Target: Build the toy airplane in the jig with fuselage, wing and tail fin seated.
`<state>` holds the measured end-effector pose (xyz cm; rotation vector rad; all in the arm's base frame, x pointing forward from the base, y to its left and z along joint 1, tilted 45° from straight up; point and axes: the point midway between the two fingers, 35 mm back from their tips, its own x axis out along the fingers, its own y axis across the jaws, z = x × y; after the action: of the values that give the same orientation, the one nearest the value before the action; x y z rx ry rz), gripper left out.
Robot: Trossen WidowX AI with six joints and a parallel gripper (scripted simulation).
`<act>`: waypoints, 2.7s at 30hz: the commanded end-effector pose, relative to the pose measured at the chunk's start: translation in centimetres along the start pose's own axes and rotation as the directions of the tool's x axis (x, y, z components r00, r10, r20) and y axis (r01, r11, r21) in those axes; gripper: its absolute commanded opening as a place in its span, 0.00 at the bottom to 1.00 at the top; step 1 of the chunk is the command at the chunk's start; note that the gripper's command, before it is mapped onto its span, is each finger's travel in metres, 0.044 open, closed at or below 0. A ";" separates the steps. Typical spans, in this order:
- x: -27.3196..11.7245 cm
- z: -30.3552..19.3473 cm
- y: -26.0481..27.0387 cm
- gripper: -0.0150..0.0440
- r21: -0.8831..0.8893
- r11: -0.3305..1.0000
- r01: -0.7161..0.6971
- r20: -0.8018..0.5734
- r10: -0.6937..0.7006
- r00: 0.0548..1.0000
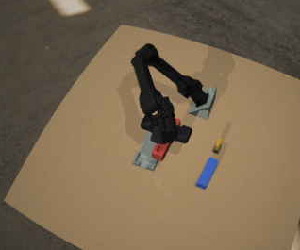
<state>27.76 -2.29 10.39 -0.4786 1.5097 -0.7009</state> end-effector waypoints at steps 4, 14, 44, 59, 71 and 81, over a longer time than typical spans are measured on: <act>0.7 -0.1 -2.3 0.25 -0.024 1.000 0.006 0.014 -0.006 1.000; 1.9 -0.6 -5.3 0.25 -0.062 0.998 0.021 0.011 -0.021 1.000; 2.5 -0.9 -6.6 0.58 -0.078 0.996 0.030 0.009 -0.029 1.000; 3.1 -0.8 -6.8 0.58 -0.078 0.996 0.030 0.009 -0.029 1.000; 5.1 -0.8 -6.8 0.58 -0.078 0.997 0.030 0.010 -0.029 1.000; 6.4 -0.8 -6.9 0.58 -0.078 0.996 0.032 0.010 -0.031 0.999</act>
<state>25.62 -11.29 10.46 -0.5576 1.5360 -0.6639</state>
